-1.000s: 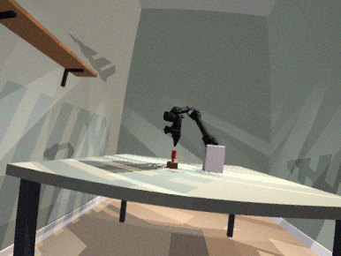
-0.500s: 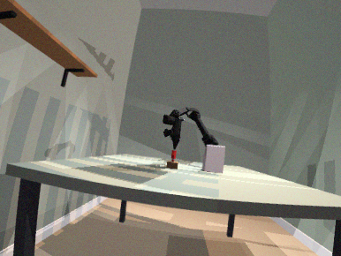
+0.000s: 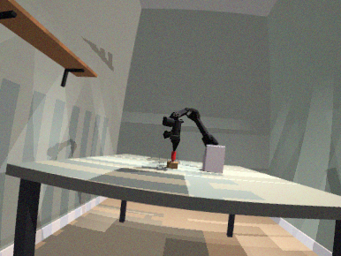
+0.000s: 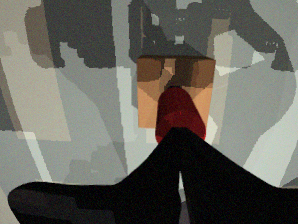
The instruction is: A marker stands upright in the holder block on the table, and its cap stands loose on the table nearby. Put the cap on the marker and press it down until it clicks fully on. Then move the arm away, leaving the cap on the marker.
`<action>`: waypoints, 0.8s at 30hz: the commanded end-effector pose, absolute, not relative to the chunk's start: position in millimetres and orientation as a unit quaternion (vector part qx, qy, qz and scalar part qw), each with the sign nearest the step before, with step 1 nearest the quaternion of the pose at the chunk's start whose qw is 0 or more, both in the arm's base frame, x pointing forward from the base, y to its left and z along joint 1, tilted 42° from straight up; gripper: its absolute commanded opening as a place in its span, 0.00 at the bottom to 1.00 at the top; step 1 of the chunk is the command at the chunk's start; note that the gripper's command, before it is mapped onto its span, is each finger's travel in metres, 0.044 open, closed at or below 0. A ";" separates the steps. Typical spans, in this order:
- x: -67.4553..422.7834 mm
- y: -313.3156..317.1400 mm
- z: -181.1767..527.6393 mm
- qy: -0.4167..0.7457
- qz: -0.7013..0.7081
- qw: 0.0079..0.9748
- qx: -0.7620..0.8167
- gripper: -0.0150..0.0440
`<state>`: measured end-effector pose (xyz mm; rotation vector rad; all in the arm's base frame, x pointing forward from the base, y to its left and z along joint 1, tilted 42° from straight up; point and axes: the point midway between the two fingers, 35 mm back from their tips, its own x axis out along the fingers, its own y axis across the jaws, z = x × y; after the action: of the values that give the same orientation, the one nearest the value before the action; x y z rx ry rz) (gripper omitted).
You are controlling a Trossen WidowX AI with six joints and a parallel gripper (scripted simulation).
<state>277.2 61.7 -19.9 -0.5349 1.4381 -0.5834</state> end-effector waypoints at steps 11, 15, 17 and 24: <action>273.7 122.2 46.9 0.642 -0.259 0.681 -0.238 0.25; 273.7 122.2 46.9 0.642 -0.259 0.681 -0.238 0.30; 273.7 122.2 46.9 0.642 -0.259 0.681 -0.238 0.39; 273.7 122.2 46.9 0.642 -0.259 0.681 -0.238 0.70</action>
<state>274.4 120.7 45.6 -0.5406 1.4394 -0.5824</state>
